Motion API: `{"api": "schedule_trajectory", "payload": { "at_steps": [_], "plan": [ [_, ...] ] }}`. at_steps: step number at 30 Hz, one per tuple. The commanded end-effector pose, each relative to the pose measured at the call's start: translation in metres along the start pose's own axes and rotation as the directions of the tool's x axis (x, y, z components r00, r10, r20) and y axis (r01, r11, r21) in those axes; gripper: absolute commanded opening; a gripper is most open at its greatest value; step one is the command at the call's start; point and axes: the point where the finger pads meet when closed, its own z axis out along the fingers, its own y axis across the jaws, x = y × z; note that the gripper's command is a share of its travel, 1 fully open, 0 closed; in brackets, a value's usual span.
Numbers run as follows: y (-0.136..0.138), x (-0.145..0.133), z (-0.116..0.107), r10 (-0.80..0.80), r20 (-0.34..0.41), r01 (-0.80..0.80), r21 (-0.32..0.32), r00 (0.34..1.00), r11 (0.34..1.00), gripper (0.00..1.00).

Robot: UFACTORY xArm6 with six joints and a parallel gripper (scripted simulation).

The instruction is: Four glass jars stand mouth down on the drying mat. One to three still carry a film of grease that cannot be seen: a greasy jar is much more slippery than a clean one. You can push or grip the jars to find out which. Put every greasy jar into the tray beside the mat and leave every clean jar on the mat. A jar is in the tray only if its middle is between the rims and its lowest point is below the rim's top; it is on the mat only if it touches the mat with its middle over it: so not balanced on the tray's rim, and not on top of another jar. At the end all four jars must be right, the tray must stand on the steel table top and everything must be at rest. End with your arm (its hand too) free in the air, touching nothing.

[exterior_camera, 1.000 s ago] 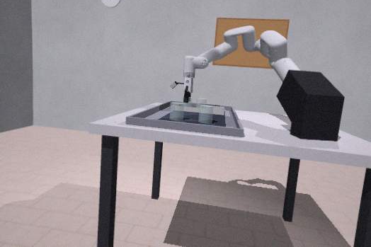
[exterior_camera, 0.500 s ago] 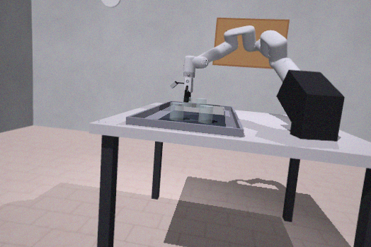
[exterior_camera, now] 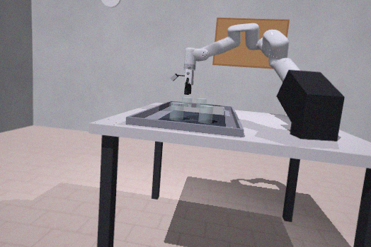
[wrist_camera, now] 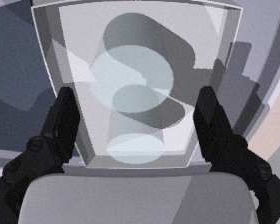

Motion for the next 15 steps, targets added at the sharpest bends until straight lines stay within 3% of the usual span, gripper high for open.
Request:
{"api": "schedule_trajectory", "payload": {
  "at_steps": [1, 10, 15],
  "plan": [
    [0.001, 0.001, -0.016, 0.002, -0.005, -0.002, 0.0, 1.0, 1.0, 1.0],
    [0.001, 0.001, -0.051, 0.002, -0.005, -0.002, 0.0, 1.0, 1.0, 1.0],
    [0.001, 0.001, -0.051, 0.002, -0.005, -0.002, 0.0, 1.0, 1.0, 1.0]
  ]
}}
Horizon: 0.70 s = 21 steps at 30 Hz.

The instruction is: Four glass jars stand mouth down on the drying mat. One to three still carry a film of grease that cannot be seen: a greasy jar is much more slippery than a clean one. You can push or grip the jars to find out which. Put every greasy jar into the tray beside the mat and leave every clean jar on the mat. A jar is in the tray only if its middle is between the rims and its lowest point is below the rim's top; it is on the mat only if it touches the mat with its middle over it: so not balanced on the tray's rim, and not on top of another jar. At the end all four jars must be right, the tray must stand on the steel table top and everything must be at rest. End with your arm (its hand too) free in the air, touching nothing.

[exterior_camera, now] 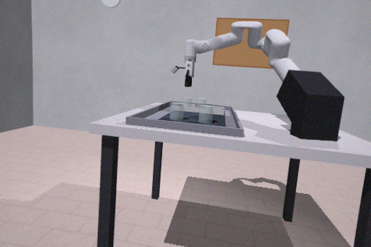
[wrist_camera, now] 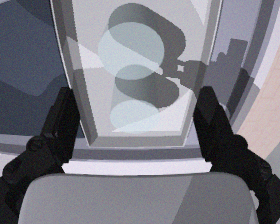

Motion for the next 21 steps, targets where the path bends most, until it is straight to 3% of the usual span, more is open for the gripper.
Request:
{"api": "schedule_trajectory", "payload": {
  "at_steps": [1, 10, 12, 14, 21],
  "plan": [
    [0.0, 0.0, -0.001, 0.0, -0.001, 0.0, 0.0, 1.0, 1.0, 1.0],
    [0.0, 0.0, -0.001, 0.0, -0.001, 0.0, 0.0, 1.0, 1.0, 1.0],
    [-0.016, 0.0, -0.001, 0.0, -0.001, 0.0, 0.0, 1.0, 1.0, 1.0],
    [-0.016, 0.0, -0.001, 0.0, -0.001, 0.0, 0.0, 1.0, 1.0, 1.0],
    [-0.074, -0.002, -0.001, 0.0, -0.001, 0.0, 0.0, 1.0, 1.0, 1.0]
  ]
}}
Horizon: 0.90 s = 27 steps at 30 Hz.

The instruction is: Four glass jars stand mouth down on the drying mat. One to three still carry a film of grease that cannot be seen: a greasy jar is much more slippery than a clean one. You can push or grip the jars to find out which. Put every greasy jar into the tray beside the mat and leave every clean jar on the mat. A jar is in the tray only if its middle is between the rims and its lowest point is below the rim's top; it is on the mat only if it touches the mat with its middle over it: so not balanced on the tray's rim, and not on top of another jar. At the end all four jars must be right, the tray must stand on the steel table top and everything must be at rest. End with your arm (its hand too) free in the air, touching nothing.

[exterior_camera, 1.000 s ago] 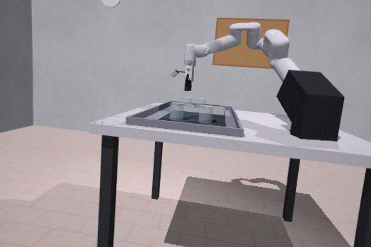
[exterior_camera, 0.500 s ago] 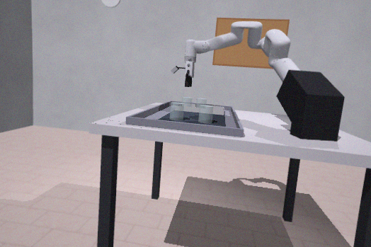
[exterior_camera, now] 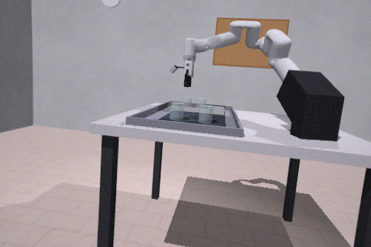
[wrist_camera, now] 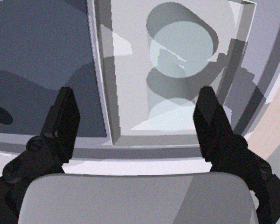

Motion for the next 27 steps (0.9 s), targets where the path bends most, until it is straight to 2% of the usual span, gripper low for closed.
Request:
{"api": "schedule_trajectory", "payload": {
  "at_steps": [1, 8, 10, 25, 27],
  "plan": [
    [-0.032, 0.0, -0.001, 0.002, -0.003, -0.002, -0.001, 1.0, 1.0, 1.0],
    [-0.09, -0.002, -0.001, 0.002, -0.003, -0.002, -0.001, 1.0, 1.0, 1.0],
    [-0.09, -0.002, -0.001, 0.002, -0.003, -0.002, -0.001, 1.0, 1.0, 1.0],
    [-0.213, -0.006, -0.001, 0.002, -0.003, -0.002, -0.001, 1.0, 1.0, 1.0],
    [-0.213, -0.006, -0.001, 0.002, -0.003, -0.002, -0.001, 1.0, 1.0, 1.0]
  ]
}}
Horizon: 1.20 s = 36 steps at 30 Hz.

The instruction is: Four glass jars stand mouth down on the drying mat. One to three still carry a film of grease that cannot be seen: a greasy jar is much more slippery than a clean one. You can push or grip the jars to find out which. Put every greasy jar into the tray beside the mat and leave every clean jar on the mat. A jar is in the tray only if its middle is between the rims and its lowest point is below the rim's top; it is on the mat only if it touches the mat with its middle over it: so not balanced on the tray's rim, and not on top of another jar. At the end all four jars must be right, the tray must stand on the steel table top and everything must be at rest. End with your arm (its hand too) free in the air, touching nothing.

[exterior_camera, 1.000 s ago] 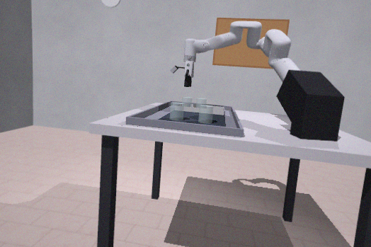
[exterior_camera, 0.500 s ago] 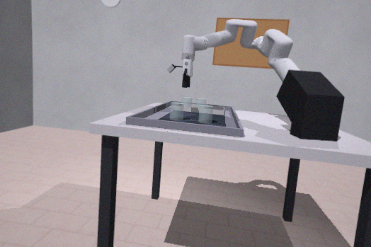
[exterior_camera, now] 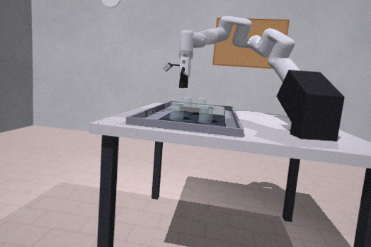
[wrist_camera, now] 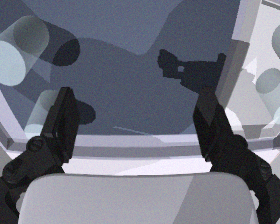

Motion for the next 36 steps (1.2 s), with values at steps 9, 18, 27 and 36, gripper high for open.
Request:
{"api": "schedule_trajectory", "payload": {
  "at_steps": [9, 18, 27, 36],
  "plan": [
    [-0.083, 0.0, -0.001, 0.004, -0.002, -0.004, 0.0, 1.0, 1.0, 1.0],
    [-0.14, -0.002, -0.001, 0.004, -0.002, -0.004, 0.0, 1.0, 1.0, 1.0],
    [-0.157, -0.002, 0.03, 0.004, -0.002, -0.004, 0.0, 1.0, 1.0, 1.0],
    [-0.157, -0.002, 0.054, 0.004, -0.002, -0.004, 0.0, 1.0, 1.0, 1.0]
  ]
}}
